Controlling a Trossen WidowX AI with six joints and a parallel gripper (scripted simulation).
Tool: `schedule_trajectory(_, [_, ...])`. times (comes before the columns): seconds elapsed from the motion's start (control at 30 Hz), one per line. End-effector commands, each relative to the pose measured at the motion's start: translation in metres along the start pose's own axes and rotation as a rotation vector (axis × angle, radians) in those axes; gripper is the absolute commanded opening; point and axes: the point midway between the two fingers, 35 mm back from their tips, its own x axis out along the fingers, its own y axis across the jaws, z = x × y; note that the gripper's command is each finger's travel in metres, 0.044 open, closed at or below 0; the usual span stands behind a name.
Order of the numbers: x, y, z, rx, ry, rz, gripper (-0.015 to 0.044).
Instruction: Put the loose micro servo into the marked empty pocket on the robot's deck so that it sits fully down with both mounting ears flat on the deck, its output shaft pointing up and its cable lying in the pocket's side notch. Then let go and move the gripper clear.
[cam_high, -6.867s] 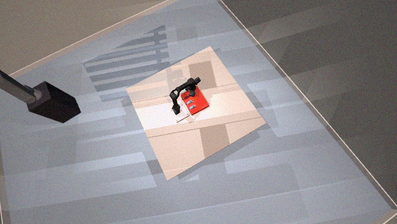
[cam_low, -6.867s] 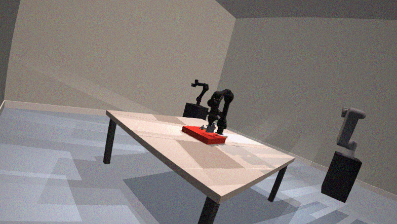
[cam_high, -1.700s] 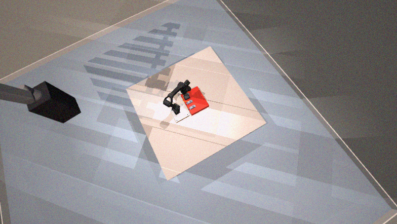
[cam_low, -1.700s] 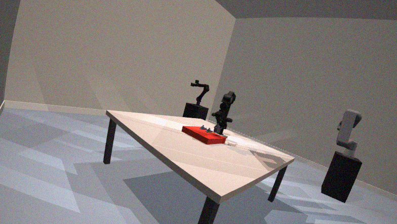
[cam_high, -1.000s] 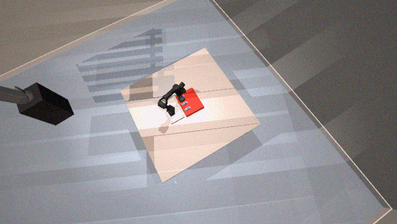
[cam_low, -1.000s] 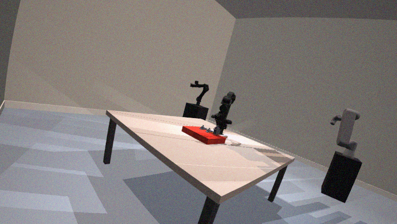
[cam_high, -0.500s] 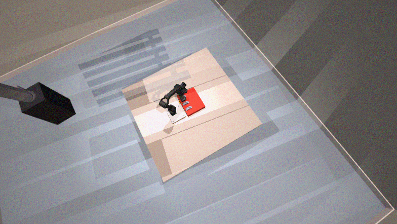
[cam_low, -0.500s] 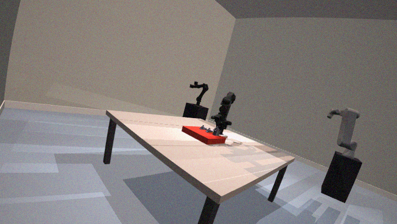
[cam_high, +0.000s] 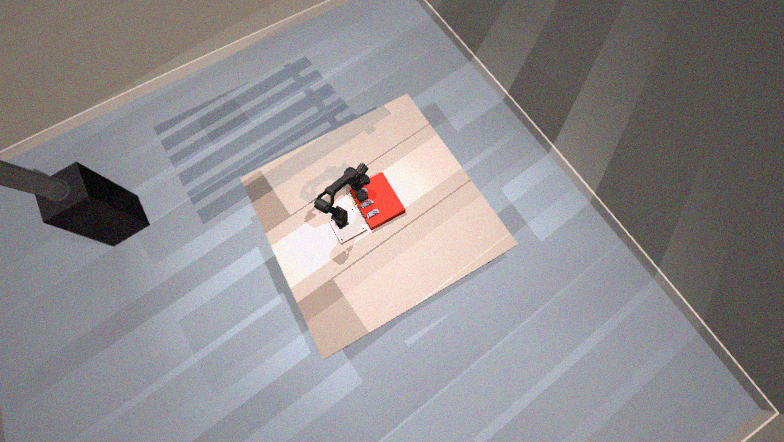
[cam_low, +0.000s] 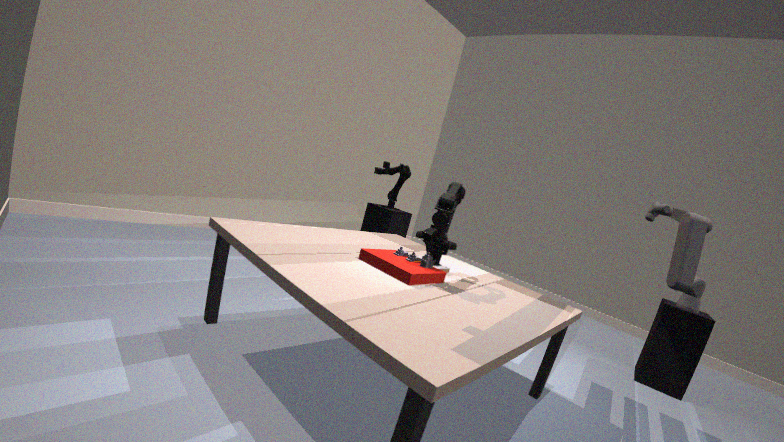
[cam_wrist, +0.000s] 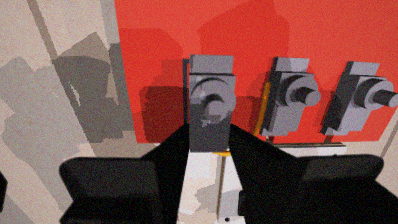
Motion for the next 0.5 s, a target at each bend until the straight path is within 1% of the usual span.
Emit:
schedule_trajectory(0.0, [0.004,0.0,0.0,0.001,0.0,-0.001,0.0])
schedule_trajectory(0.47, [0.015,0.0,0.0,0.001,0.0,-0.001,0.0])
